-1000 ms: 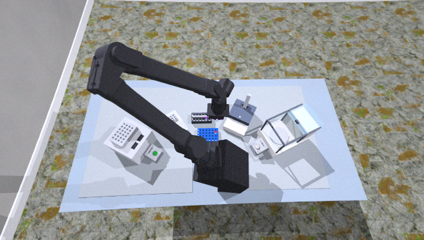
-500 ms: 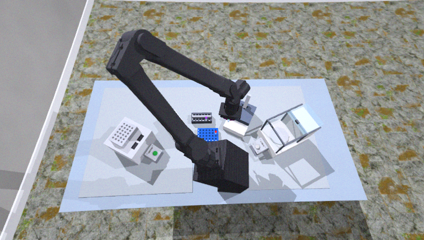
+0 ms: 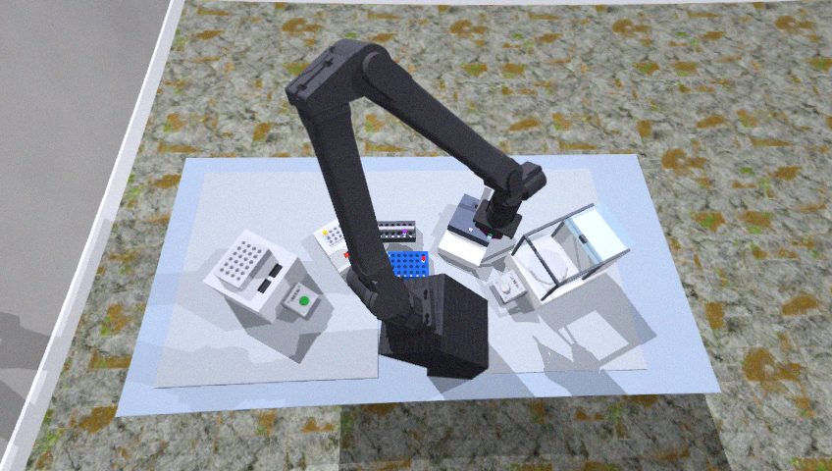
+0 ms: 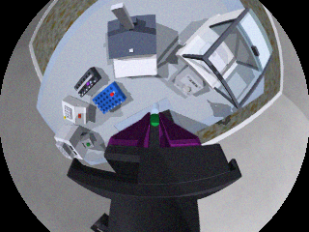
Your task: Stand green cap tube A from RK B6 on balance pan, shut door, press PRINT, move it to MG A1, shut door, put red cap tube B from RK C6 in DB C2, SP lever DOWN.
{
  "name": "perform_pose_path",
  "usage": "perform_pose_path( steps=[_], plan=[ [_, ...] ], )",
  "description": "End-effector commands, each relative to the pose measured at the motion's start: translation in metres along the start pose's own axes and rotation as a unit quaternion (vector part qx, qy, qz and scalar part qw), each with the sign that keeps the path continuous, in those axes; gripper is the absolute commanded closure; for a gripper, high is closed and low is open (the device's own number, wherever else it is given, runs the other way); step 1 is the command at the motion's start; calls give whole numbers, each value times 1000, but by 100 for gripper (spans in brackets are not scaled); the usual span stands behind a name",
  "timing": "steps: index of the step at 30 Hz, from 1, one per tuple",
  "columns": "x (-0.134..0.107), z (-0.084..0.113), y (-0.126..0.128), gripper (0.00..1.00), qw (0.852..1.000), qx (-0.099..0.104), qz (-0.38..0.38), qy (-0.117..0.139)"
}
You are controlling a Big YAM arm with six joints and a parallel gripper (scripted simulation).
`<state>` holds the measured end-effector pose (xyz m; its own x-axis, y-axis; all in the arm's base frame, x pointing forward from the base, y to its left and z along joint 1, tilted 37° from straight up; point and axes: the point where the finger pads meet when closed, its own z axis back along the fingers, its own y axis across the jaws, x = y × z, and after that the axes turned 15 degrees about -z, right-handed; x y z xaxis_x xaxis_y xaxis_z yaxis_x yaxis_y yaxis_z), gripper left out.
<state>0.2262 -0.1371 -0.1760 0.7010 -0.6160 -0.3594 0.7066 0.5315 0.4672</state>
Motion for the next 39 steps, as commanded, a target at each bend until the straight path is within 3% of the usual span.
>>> perform_pose_path(
  steps=[1,15,24,29,32,33,34,39],
  plan=[
    [27,4,-23,91,998,5,-55,-2],
    [92,3,-101,91,982,3,-191,-1],
    [141,3,-160,91,953,2,-303,-1],
    [156,2,-178,91,948,1,-318,-1],
    [158,-2,-167,91,952,-4,-307,3],
    [139,-13,-162,91,950,-3,-312,22],
    [140,-3,-160,91,950,-3,-310,14],
    [152,9,-158,91,953,-5,-304,0]
  ],
)
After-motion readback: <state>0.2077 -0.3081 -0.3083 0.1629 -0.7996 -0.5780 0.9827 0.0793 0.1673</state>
